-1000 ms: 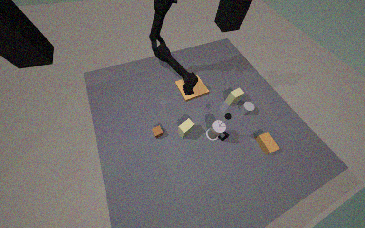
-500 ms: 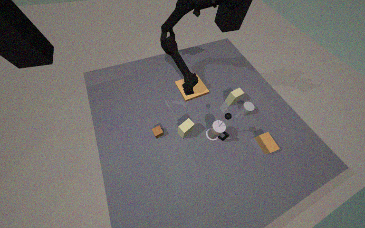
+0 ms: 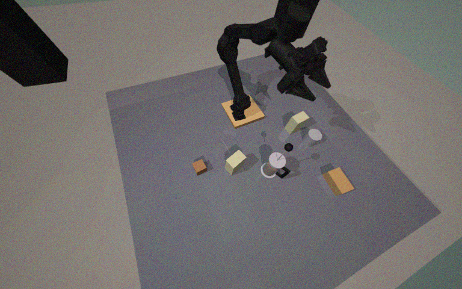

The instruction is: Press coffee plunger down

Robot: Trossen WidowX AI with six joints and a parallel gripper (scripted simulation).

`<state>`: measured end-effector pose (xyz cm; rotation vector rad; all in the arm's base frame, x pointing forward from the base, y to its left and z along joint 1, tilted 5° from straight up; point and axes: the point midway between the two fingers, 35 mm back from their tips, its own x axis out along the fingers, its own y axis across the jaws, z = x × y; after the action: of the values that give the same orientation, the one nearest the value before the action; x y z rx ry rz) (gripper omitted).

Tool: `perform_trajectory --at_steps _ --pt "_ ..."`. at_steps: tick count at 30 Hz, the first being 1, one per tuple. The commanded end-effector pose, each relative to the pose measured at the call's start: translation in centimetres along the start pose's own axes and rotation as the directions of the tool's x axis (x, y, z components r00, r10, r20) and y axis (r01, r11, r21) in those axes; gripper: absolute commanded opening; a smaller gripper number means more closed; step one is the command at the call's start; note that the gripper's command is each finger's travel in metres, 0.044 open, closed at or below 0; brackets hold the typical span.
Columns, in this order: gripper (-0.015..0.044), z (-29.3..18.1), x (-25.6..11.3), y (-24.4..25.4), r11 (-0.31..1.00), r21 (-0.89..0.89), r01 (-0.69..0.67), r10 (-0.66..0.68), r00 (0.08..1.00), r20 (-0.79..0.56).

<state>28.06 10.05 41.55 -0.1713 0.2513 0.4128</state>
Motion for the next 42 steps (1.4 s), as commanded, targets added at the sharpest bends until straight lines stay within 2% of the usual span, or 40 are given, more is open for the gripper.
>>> perform_trajectory --at_steps 1,5,9,16,42 --pt "0.044 -4.6 2.5 -2.8 0.986 0.101 0.129 -0.11 0.978 -0.178" --pt "0.044 -8.9 3.5 -5.6 0.948 0.167 0.273 -0.206 0.92 -0.335" --pt "0.044 -9.9 3.6 -5.7 0.944 0.17 0.283 -0.213 0.915 -0.343" --pt "0.044 -14.9 4.4 -5.2 0.942 0.171 0.288 -0.218 0.914 -0.343" --pt "0.044 -16.1 7.4 -6.0 0.941 0.171 0.291 -0.22 0.914 -0.342"
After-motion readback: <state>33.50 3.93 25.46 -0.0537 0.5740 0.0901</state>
